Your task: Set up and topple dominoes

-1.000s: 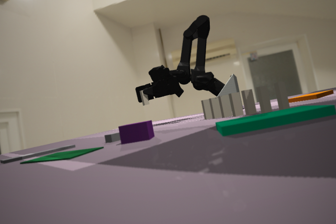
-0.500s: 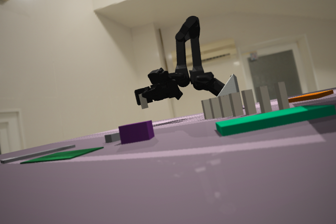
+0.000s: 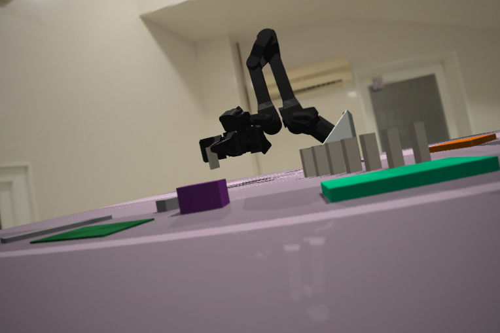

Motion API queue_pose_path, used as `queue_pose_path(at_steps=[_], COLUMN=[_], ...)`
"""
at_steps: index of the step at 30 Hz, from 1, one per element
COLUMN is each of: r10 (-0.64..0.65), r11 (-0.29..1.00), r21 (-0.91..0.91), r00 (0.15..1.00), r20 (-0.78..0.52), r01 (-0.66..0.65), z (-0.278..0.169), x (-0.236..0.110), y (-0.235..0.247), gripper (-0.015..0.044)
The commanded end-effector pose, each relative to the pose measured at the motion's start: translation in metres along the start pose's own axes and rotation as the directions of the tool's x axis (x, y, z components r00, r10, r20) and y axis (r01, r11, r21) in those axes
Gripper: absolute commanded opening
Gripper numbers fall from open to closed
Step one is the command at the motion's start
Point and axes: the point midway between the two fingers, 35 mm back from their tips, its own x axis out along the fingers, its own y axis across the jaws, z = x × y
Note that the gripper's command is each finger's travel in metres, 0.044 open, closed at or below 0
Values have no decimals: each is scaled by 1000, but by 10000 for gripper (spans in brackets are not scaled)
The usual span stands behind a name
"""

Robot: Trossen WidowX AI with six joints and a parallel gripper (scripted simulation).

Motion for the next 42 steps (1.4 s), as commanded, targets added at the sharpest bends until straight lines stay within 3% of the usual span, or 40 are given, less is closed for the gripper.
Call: queue_pose_path(at_steps=[1,42], r10=[5,14], r11=[1000,1000], r21=[-6,-25], r00=[1000,1000], r20=[-1,-14], r01=[-5,-15], z=[-6,-42], x=[2,7], y=[1,8], gripper=[21,21])
